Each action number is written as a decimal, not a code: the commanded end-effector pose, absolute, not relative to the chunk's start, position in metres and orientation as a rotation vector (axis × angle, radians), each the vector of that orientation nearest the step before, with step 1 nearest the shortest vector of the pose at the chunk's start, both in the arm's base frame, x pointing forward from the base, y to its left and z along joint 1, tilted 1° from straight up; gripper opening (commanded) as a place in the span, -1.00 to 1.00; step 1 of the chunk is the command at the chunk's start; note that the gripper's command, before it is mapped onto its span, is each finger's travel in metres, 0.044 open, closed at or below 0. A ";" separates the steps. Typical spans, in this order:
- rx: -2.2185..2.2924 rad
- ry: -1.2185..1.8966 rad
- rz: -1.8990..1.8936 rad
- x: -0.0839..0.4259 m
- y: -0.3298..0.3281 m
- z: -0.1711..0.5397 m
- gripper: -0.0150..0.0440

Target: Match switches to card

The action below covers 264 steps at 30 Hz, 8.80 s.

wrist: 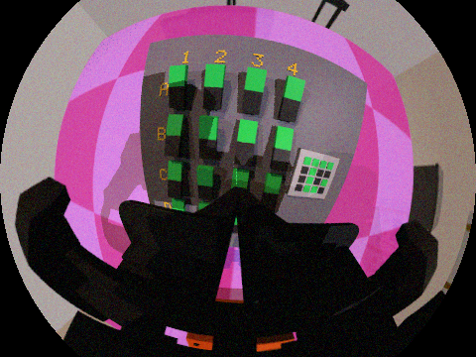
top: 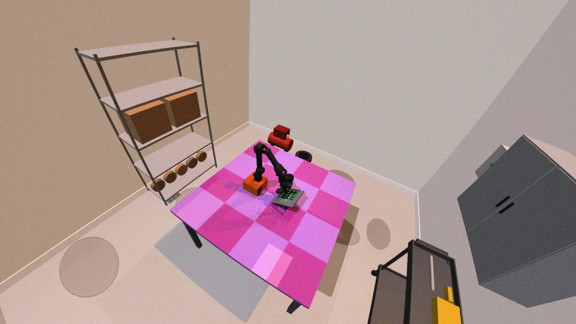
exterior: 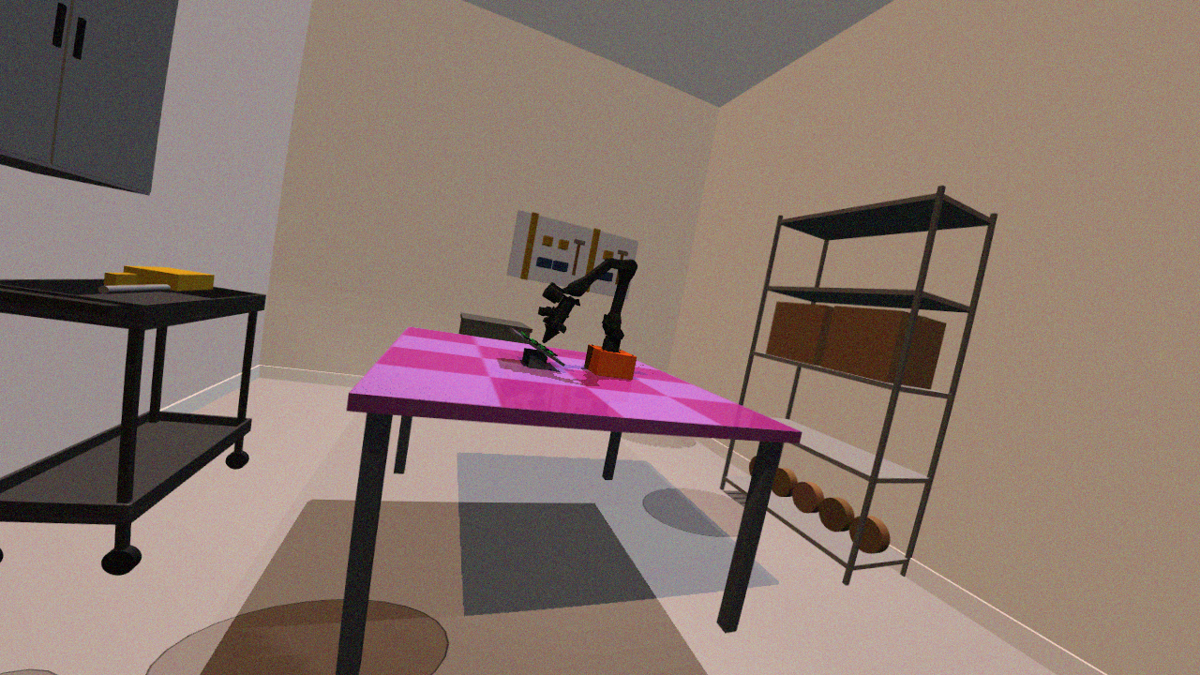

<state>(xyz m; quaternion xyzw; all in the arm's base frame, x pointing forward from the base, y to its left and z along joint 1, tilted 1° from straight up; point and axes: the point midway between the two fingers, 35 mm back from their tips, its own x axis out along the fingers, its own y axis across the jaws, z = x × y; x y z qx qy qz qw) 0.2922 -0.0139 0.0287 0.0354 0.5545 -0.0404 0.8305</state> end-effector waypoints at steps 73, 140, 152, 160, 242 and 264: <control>0.073 1.115 -0.095 0.277 -0.042 0.012 -0.49; 0.081 1.146 -0.090 0.223 0.023 0.051 -0.49; 0.080 1.119 -0.091 0.238 0.022 0.015 -0.49; 0.080 1.119 -0.091 0.242 0.022 0.007 -0.49; 0.088 1.118 -0.095 0.248 0.022 -0.003 -0.49; 0.079 1.140 -0.091 0.282 0.001 0.086 -0.49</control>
